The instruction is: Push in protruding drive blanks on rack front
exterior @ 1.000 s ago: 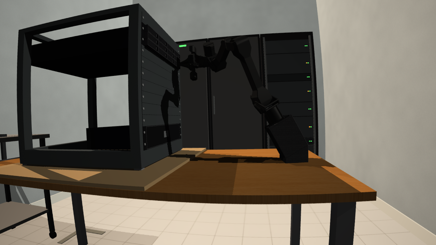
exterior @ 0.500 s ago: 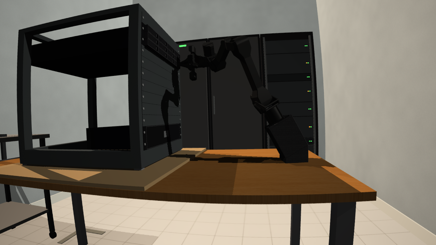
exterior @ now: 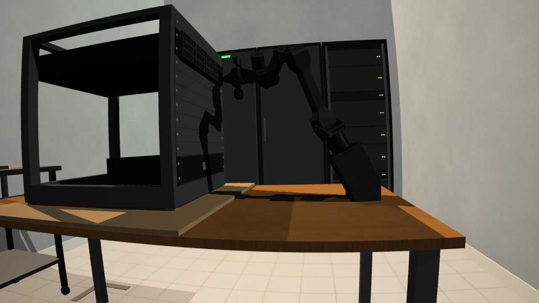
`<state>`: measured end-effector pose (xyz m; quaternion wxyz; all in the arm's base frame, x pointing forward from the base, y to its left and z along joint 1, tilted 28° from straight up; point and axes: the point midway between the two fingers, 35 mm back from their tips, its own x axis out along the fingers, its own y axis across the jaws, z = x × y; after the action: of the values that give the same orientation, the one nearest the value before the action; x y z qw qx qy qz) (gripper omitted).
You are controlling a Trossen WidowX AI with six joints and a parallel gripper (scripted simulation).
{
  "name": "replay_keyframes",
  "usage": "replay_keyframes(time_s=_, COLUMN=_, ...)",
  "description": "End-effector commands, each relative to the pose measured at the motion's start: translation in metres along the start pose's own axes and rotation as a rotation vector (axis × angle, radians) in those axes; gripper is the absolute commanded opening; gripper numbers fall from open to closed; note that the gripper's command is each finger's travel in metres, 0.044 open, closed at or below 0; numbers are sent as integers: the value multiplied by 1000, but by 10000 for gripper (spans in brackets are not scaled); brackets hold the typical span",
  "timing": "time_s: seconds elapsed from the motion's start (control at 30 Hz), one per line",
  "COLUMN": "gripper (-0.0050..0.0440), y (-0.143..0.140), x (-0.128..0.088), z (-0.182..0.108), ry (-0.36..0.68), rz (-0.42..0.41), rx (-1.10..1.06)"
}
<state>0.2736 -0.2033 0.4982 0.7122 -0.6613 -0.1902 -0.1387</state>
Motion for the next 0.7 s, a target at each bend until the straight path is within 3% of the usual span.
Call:
replay_keyframes(time_s=0.0, gripper=-50, y=-8, x=5, z=4, ry=-11, rz=-14, rx=-17)
replay_keyframes(time_s=0.47, gripper=-50, y=-8, x=2, z=4, ry=-11, rz=-14, rx=-17)
replay_keyframes(time_s=0.67, gripper=-50, y=-8, x=-26, z=4, ry=-11, rz=-15, rx=-17)
